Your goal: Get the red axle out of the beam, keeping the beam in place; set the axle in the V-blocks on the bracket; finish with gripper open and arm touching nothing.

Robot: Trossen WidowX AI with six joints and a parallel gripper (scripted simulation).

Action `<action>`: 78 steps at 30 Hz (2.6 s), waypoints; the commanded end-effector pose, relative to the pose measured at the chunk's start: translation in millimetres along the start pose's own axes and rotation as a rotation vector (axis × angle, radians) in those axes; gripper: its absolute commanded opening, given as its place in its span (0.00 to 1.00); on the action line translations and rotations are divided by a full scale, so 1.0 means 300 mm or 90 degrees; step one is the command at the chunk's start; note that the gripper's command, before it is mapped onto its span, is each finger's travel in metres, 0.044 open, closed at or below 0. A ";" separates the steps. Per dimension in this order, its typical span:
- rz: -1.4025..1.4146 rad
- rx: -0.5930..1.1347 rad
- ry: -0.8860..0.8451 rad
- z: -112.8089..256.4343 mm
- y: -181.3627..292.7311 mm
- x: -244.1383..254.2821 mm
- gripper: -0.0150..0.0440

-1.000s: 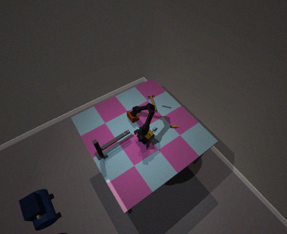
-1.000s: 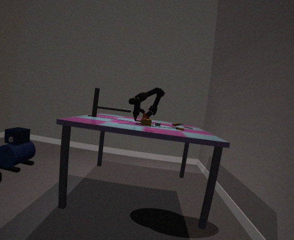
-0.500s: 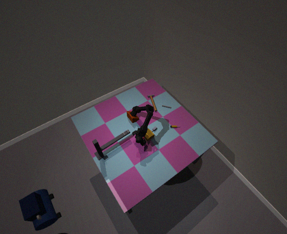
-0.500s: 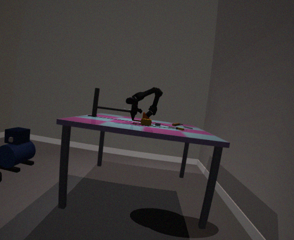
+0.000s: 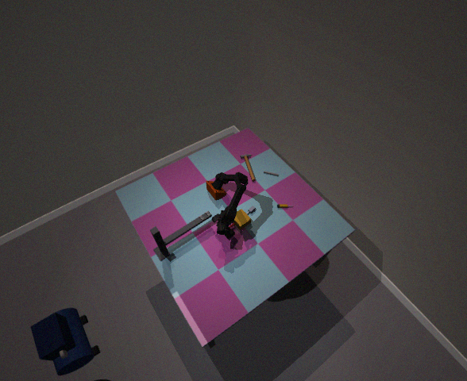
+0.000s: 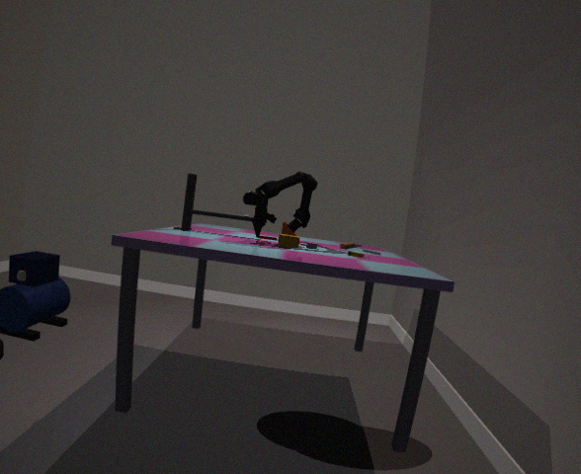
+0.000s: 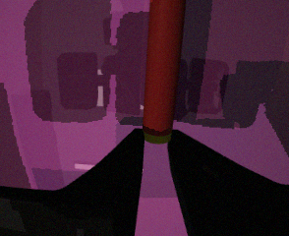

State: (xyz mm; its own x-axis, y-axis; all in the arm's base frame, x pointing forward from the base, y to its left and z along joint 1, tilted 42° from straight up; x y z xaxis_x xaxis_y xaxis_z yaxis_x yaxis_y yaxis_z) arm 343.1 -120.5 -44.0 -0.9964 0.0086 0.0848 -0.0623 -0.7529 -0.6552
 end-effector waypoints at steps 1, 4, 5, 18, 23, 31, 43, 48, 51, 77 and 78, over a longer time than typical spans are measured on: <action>0.002 0.001 0.000 0.001 0.027 -0.003 0.25; 0.002 0.001 0.000 0.000 0.031 -0.004 0.25; 0.002 0.001 0.000 -0.001 0.030 -0.004 0.25; 0.002 0.001 0.000 -0.044 0.025 -0.007 0.25; 0.008 0.003 -0.002 -0.040 0.023 -0.008 0.43; 0.008 0.003 -0.002 -0.040 0.023 -0.008 0.79; 0.002 0.001 0.000 0.036 0.024 -0.006 1.00; 0.002 0.002 0.000 0.061 0.025 -0.006 1.00; 0.002 0.002 0.000 0.077 0.025 -0.006 1.00; 0.012 0.000 -0.001 0.154 -0.136 0.028 1.00; 0.012 0.000 -0.001 0.150 -0.136 0.028 1.00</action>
State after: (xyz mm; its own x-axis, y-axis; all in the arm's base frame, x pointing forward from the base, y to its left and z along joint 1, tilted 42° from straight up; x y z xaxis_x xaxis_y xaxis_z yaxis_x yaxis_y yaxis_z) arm 341.9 -120.7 16.8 -0.9974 -0.0175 0.0699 -0.0326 -0.7552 -0.6547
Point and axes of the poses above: the point midway between the two fingers, 35 mm back from their tips, its own z axis back along the fingers, its own x axis across the jaws, y = z × x, the point moved 8 cm from there along z, back along the fingers, and after that the axes turned 12 degrees about -z, right-handed, at the moved point
